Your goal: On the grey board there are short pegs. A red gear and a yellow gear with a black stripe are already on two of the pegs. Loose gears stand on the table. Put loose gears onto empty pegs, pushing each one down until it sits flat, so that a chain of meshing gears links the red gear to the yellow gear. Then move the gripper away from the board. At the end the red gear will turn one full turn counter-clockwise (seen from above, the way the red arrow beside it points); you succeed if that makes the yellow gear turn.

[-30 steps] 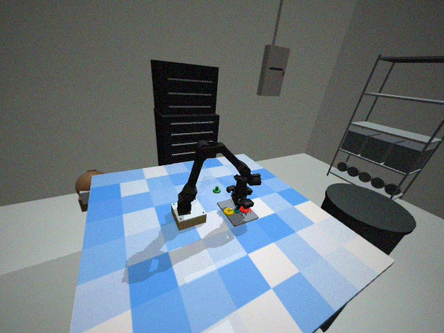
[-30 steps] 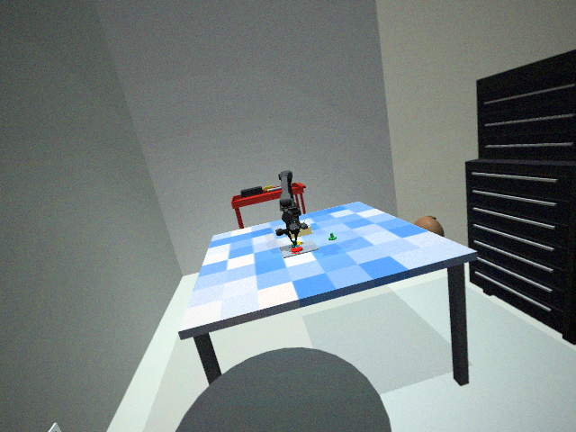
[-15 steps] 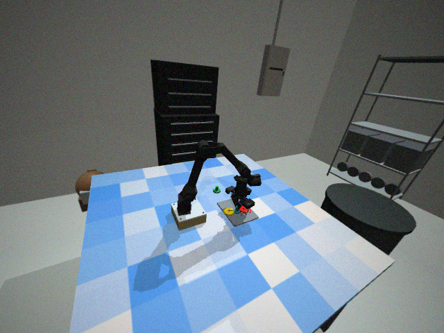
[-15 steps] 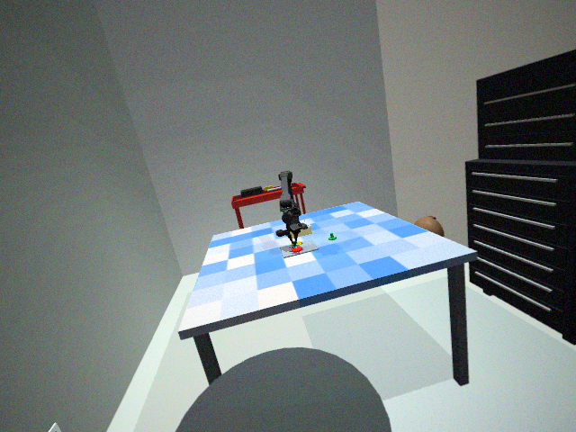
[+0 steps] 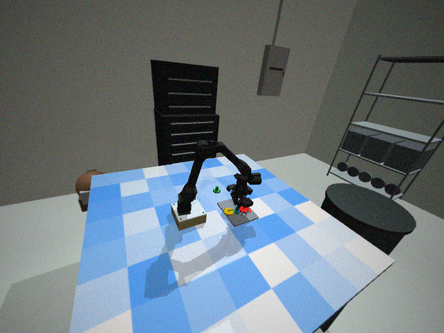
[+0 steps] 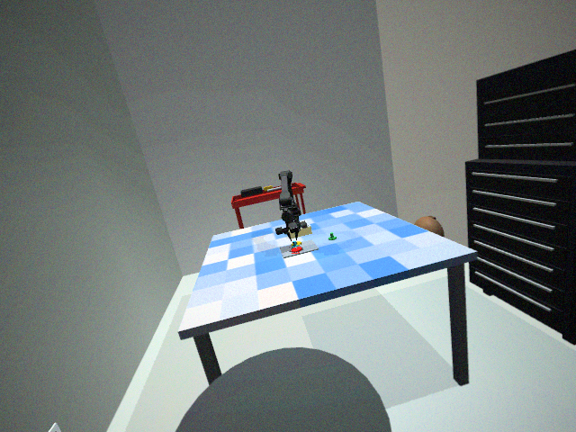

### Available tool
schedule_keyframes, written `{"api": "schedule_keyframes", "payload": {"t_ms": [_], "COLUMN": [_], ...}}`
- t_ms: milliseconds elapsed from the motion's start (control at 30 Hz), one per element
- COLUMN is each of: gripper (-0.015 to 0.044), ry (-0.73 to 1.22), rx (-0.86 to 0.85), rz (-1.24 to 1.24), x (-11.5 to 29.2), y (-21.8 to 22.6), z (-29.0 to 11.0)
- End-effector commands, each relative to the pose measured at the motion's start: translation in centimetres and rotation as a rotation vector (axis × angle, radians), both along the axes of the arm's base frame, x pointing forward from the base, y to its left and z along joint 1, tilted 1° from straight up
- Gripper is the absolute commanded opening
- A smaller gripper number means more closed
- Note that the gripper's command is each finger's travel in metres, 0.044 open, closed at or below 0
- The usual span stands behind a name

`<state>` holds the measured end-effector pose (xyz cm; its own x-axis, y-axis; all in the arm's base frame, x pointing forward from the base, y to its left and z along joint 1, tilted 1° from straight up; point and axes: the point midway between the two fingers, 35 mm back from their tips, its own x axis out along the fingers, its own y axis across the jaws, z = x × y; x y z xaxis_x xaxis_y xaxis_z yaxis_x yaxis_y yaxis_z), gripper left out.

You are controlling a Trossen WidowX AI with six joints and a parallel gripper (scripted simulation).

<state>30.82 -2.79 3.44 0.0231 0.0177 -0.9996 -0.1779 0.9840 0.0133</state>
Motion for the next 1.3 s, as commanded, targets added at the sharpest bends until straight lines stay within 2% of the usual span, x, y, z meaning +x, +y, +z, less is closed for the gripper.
{"api": "schedule_keyframes", "payload": {"t_ms": [0, 133, 167, 300, 500, 533, 1267], "gripper": [0.0140, 0.0140, 0.0166, 0.0271, 0.0429, 0.0440, 0.0440], "ry": [-0.021, -0.021, -0.017, -0.017, -0.017, -0.017, -0.017], "rx": [-0.002, -0.002, -0.001, -0.002, -0.002, -0.002, -0.002], "rz": [-0.016, -0.019, -0.011, -0.011, -0.011, -0.011, -0.011], "x": [0.3, 0.2, 0.2, -0.4, -0.4, -0.4, -0.4], "y": [-0.1, -0.1, -0.1, -0.1, -0.1, -0.1, -0.1], "z": [2.5, 3.7, 3.0, 7.5, 7.8, 7.8, 7.8]}}
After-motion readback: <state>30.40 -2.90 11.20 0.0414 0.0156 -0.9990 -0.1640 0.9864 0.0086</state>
